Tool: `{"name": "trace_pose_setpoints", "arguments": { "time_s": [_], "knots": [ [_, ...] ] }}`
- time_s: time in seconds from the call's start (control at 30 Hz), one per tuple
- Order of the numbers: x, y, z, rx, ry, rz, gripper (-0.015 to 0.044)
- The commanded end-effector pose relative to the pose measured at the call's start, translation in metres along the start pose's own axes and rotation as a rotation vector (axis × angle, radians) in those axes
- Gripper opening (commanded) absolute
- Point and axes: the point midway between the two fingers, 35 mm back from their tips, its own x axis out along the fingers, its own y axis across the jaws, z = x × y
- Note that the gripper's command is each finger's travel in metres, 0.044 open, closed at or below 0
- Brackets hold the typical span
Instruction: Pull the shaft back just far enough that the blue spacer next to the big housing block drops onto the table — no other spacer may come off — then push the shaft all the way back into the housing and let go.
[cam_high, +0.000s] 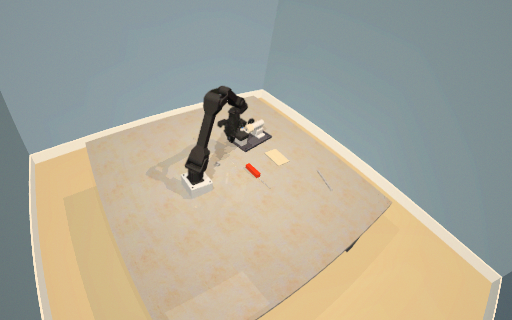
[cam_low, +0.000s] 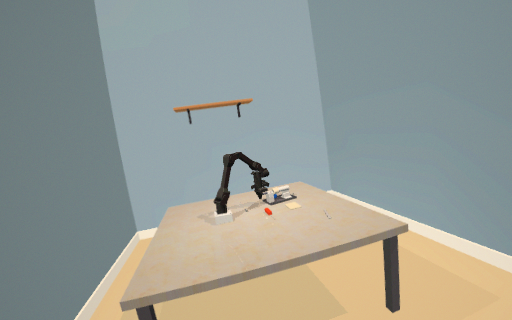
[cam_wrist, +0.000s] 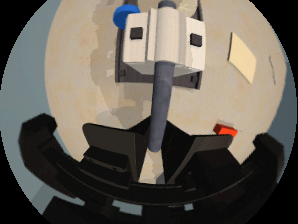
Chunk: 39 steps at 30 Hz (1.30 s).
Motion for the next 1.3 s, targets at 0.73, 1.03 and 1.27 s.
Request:
{"name": "trace_pose_setpoints", "arguments": {
  "time_s": [0.73,1.03,1.27],
  "knots": [
    [-0.002,0.0,0.009,0.0,-0.006,0.001,0.0],
    [-0.002,0.0,0.011,0.0,-0.007,0.001,0.0],
    [-0.002,0.0,0.013,0.0,-0.007,0.001,0.0]
  ]
}}
